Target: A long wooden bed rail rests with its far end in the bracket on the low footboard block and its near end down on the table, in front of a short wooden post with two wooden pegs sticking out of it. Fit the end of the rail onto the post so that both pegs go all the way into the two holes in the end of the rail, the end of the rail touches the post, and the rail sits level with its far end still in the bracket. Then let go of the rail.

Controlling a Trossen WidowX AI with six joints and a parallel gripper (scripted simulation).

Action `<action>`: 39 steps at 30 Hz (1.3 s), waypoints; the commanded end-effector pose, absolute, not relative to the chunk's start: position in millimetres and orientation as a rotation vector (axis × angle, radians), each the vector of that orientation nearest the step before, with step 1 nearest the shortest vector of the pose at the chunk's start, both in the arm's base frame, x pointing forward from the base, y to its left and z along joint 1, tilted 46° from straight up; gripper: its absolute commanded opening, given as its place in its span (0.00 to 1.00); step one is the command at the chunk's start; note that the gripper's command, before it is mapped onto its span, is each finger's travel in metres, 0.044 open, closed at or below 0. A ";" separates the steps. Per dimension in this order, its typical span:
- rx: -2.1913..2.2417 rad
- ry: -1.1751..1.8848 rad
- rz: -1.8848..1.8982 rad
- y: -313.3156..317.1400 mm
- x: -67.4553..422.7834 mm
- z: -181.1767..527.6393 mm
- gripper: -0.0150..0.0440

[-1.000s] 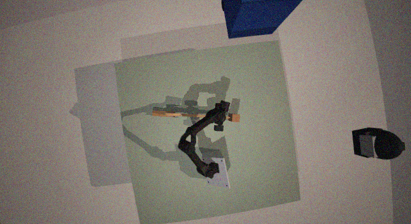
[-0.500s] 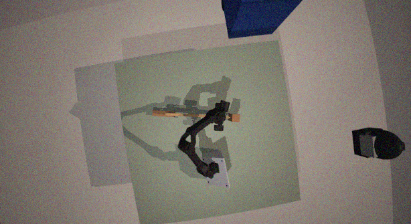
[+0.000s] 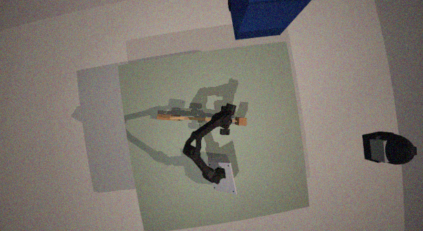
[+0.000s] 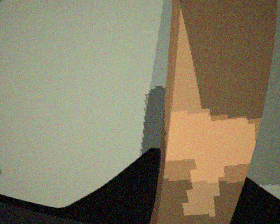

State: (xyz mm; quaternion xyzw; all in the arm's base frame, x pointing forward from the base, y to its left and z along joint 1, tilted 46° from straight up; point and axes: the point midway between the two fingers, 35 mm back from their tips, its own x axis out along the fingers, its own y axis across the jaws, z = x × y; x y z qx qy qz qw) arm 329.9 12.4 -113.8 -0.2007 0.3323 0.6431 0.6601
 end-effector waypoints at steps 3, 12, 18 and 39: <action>-0.452 0.750 1.448 12.7 331.9 -113.5 0.25; -0.452 0.750 1.448 12.1 331.3 -114.7 0.25; -0.453 0.750 1.448 11.3 330.5 -116.3 0.25; -0.453 0.750 1.447 7.4 327.1 -119.2 0.25</action>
